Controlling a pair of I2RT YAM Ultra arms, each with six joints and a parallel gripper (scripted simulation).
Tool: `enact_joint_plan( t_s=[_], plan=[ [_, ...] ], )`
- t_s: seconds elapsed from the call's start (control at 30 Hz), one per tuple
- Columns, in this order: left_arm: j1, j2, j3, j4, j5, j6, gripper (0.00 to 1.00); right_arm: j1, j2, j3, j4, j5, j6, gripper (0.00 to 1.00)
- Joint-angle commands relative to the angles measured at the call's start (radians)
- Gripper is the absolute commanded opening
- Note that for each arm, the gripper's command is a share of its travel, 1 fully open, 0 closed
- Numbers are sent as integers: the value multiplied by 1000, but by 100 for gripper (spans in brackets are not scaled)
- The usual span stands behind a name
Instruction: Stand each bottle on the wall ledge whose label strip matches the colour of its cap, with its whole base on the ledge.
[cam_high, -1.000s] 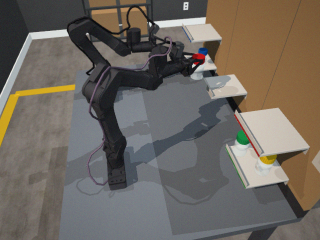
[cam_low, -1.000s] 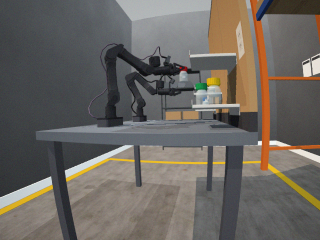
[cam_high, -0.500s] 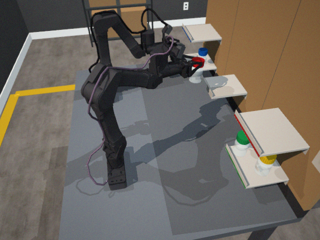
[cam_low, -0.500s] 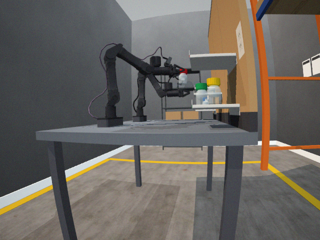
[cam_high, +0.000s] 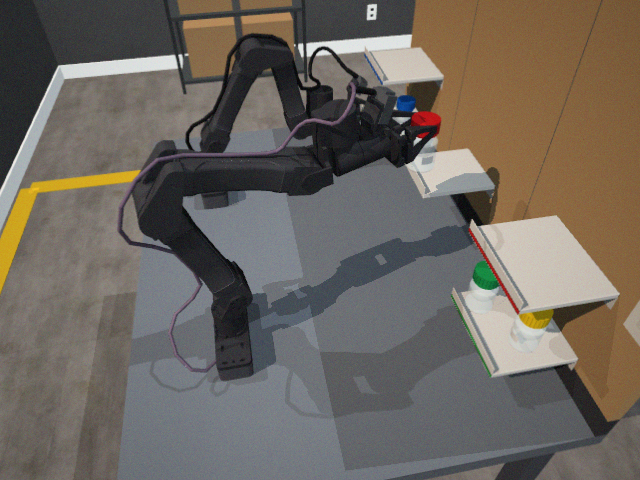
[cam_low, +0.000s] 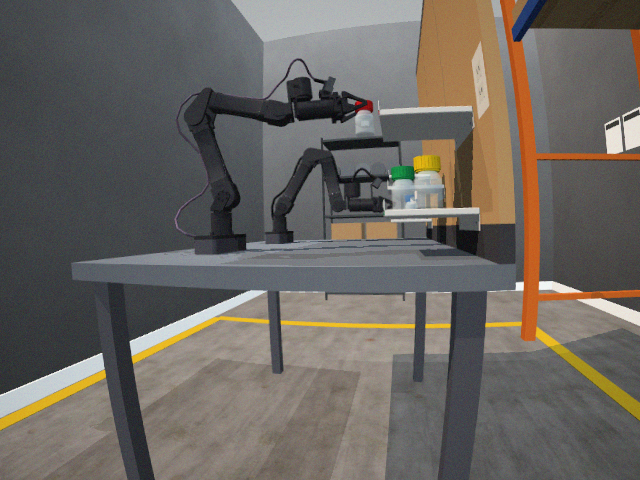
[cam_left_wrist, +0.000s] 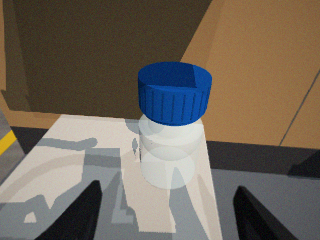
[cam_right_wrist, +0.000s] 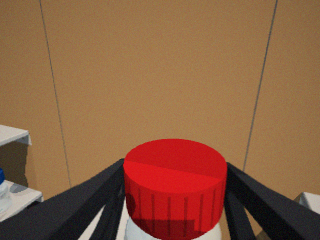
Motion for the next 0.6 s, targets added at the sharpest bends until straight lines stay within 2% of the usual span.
enact_joint_plan(
  t_s=[0.0, 0.23, 0.43, 0.5, 0.57],
  plan=[
    [-13, 38, 46, 86, -13, -12, 81, -116, -2, 23, 13, -220, 29, 49],
    [-17, 125, 87, 118, -15, -13, 81, -463, 63, 76, 32, -521, 46, 49],
    [-18, 144, 97, 124, -15, -13, 81, -761, 201, 186, 45, -730, 61, 49],
    [-18, 144, 97, 124, -15, -13, 81, -761, 201, 186, 45, -730, 61, 49],
    [-18, 146, 97, 125, -15, -13, 81, -822, 258, 238, 54, -786, 70, 49]
  ],
)
